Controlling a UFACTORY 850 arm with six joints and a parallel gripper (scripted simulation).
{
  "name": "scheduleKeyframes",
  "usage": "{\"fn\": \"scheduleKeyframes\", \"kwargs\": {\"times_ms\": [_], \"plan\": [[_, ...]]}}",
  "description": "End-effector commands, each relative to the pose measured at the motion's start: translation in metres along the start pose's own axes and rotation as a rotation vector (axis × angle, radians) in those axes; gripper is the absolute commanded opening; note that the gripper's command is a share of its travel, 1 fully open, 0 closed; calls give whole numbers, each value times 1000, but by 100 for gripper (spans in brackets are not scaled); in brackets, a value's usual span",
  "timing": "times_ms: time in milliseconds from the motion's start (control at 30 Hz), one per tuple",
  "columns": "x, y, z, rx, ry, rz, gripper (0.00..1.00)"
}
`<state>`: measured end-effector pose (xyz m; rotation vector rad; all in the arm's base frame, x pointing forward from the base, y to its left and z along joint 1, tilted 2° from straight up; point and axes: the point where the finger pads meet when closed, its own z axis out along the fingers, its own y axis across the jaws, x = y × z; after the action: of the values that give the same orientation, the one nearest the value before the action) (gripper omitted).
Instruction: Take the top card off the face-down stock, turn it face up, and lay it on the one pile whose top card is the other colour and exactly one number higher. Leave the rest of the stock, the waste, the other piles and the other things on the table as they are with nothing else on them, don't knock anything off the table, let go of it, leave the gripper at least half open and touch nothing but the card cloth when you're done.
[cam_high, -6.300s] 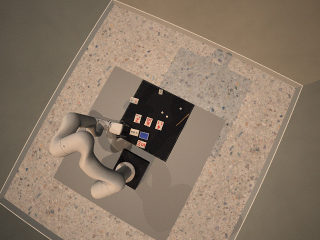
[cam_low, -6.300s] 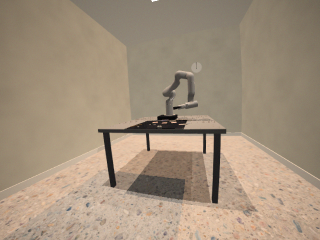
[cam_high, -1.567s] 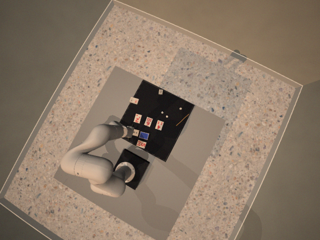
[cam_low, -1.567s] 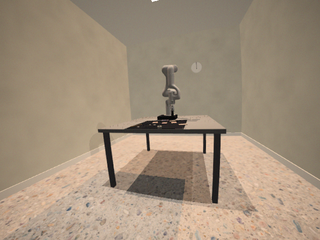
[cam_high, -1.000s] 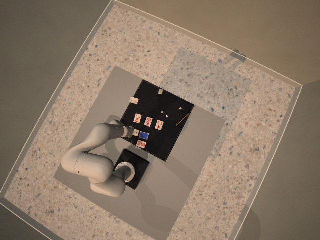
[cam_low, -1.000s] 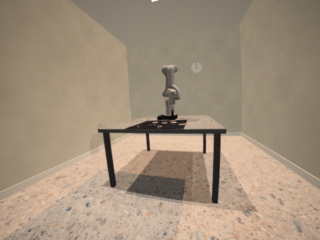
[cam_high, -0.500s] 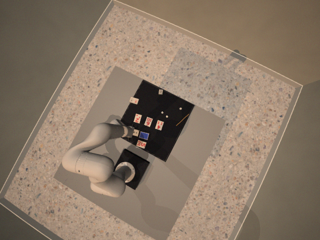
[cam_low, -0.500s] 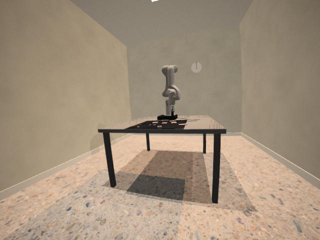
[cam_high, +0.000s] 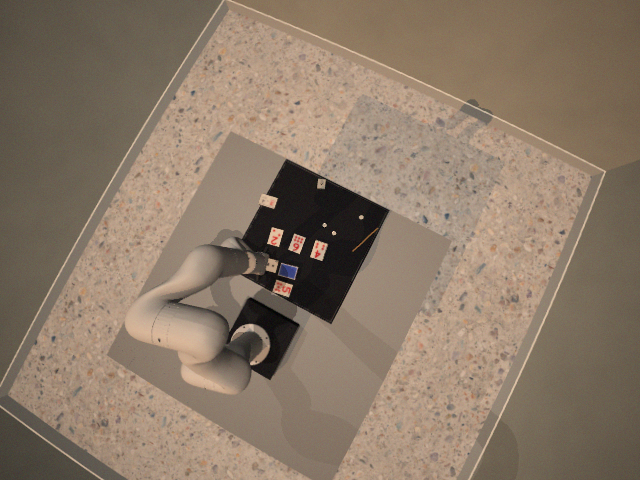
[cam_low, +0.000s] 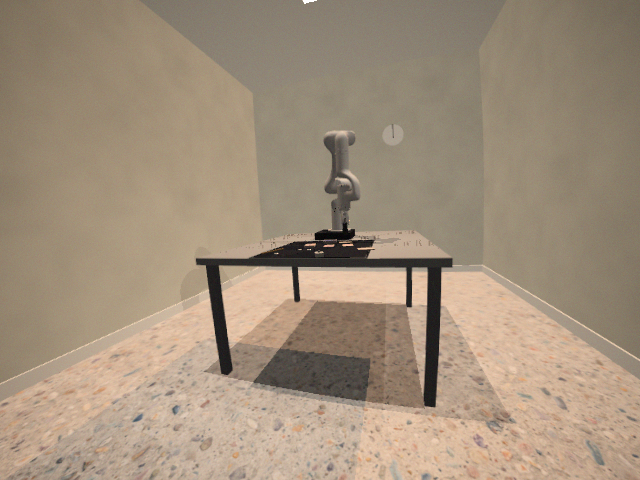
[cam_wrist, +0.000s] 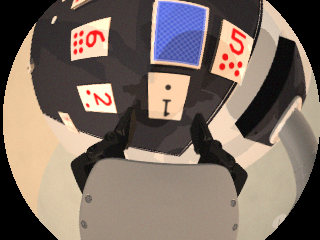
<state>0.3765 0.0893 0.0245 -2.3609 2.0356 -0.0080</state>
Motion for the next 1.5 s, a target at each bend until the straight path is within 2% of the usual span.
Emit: {"fn": "scheduleKeyframes", "kwargs": {"times_ms": [0, 1467], "plan": [[1, 4, 8, 5, -5, 0, 86], [1, 3, 40, 6, -4, 0, 86]]}}
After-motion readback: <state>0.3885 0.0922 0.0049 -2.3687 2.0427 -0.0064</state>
